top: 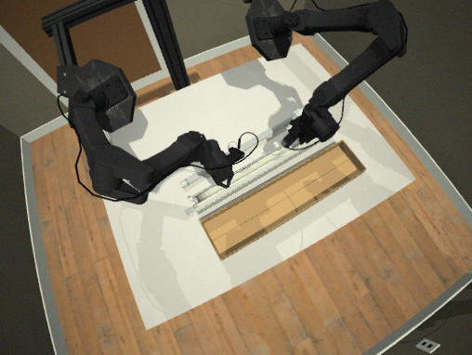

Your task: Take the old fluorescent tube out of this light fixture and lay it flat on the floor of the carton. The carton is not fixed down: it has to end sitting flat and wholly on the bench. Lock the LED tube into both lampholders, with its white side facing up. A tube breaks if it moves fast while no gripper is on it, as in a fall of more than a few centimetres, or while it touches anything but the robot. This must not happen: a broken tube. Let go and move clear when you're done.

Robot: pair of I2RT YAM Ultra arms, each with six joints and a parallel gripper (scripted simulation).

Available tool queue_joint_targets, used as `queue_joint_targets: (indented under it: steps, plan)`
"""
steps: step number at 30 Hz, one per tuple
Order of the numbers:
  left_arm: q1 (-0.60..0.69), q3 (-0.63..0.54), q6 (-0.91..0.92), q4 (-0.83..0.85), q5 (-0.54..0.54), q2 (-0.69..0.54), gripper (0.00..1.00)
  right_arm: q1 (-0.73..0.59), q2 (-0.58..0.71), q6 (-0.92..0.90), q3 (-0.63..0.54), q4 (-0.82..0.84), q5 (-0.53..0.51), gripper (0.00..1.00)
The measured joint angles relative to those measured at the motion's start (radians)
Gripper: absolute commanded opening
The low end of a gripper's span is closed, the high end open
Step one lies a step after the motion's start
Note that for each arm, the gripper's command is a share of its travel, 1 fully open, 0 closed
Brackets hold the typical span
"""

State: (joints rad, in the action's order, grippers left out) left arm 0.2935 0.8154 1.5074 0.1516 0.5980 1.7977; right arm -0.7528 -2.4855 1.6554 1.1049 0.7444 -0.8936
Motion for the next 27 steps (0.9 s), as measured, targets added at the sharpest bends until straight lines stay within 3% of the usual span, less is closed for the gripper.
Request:
queue_joint_targets:
  steps: [18,27]
  plan:
    - [0.0,0.01,-0.007,-0.021,0.001,0.0,0.11,0.0,0.003,-0.009,0.007,-0.023,0.0,0.11]
    - [0.0,0.055,-0.034,-0.108,-0.002,0.008,0.11,-0.001,0.024,-0.06,0.032,-0.133,-0.003,0.11]
